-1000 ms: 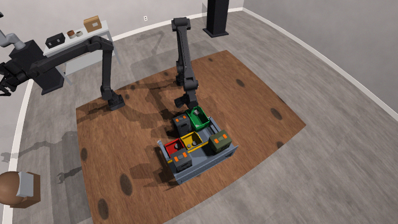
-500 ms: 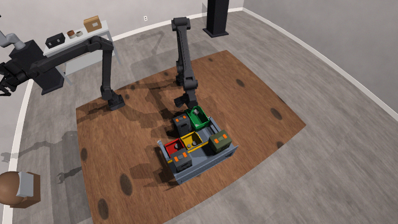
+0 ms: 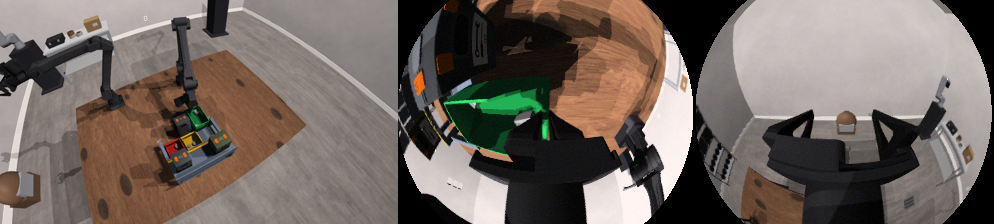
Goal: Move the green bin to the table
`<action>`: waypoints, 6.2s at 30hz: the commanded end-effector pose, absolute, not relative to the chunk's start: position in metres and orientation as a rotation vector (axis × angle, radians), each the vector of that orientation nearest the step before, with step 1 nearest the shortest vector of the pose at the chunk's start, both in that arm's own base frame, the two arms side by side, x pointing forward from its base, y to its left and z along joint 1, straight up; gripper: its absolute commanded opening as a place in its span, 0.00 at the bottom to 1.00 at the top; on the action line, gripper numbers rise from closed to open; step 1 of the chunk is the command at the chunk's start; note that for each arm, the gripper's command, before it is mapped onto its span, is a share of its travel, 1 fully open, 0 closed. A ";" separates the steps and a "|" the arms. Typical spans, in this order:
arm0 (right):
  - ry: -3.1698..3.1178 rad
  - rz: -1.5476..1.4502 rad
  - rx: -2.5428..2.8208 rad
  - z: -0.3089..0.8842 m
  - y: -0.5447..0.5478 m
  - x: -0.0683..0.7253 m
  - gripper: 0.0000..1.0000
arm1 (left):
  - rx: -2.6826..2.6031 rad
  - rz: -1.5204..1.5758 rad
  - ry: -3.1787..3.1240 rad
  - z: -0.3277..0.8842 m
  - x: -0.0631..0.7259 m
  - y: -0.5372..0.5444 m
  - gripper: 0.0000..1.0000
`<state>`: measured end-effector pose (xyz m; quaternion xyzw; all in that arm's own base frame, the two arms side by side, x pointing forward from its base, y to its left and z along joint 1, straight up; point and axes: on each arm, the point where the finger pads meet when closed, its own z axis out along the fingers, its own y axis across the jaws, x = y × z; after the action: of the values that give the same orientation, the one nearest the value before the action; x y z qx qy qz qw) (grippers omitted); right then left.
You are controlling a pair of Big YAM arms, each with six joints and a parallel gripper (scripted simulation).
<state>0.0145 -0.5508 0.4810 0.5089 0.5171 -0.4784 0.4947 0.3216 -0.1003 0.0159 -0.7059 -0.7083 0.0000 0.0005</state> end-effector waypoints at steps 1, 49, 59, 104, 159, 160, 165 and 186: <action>1.217 -1.196 1.196 0.501 -0.545 0.009 1.00 | -2.225 -0.006 -2.230 0.018 0.319 -0.104 0.00; 1.217 -1.196 1.196 0.501 -0.545 0.009 1.00 | -2.221 0.003 -2.223 0.012 0.319 -0.104 0.00; 1.217 -1.196 1.196 0.501 -0.545 0.009 1.00 | -2.216 0.006 -2.222 0.009 0.319 -0.103 0.00; 1.217 -1.196 1.196 0.501 -0.545 0.009 1.00 | -2.232 -0.016 -2.242 -0.001 0.328 -0.106 0.00; 1.217 -1.196 1.196 0.501 -0.545 0.009 1.00 | -2.235 -0.030 -2.257 -0.005 0.342 -0.107 0.00; 1.217 -1.196 1.196 0.501 -0.545 0.009 1.00 | -2.236 -0.032 -2.259 -0.004 0.343 -0.107 0.00; 1.217 -1.196 1.196 0.501 -0.545 0.009 1.00 | -2.239 -0.039 -2.265 -0.003 0.348 -0.108 0.00; 1.217 -1.196 1.196 0.501 -0.545 0.009 1.00 | -2.230 -0.037 -2.268 -0.006 0.348 -0.105 0.00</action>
<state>0.0145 -0.5508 0.4810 0.5089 0.5171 -0.4784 0.4947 0.3222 -0.1010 -0.0070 -0.7062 -0.7080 -0.0004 -0.0011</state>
